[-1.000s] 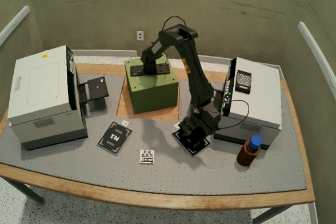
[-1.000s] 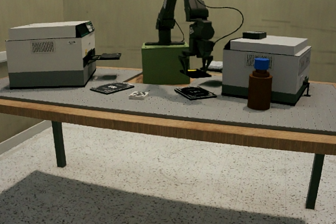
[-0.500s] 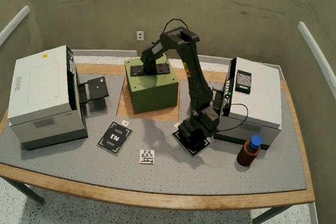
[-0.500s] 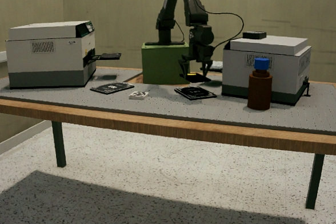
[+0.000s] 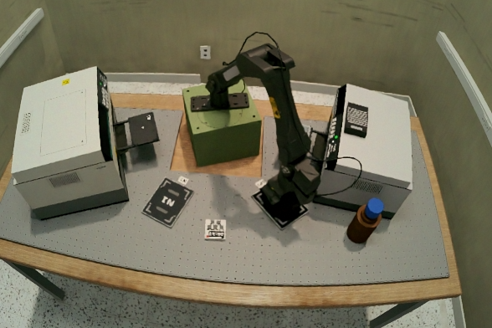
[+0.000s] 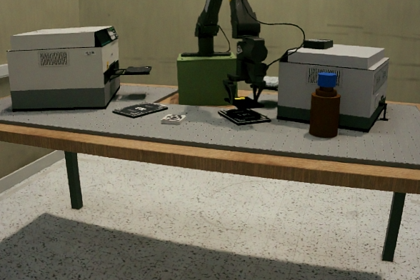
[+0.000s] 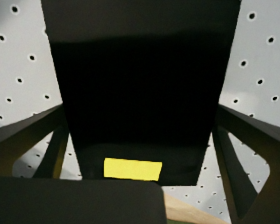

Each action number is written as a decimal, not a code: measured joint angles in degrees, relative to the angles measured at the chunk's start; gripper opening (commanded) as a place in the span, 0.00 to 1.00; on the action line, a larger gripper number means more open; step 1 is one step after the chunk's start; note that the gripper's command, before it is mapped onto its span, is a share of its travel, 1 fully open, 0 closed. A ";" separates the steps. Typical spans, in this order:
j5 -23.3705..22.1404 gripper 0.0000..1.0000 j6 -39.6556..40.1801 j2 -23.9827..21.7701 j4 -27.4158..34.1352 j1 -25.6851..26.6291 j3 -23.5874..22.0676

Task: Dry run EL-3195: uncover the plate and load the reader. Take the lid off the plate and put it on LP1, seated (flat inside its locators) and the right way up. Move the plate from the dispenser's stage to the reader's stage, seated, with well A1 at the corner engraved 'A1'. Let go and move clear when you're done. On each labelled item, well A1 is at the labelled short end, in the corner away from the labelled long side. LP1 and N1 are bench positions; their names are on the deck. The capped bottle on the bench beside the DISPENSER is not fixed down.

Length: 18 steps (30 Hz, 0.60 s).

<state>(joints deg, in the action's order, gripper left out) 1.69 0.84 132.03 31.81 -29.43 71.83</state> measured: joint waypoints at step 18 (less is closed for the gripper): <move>0.00 0.85 0.11 3.23 -3.45 0.09 0.02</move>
<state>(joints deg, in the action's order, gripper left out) 1.69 0.95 135.26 28.36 -29.34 71.85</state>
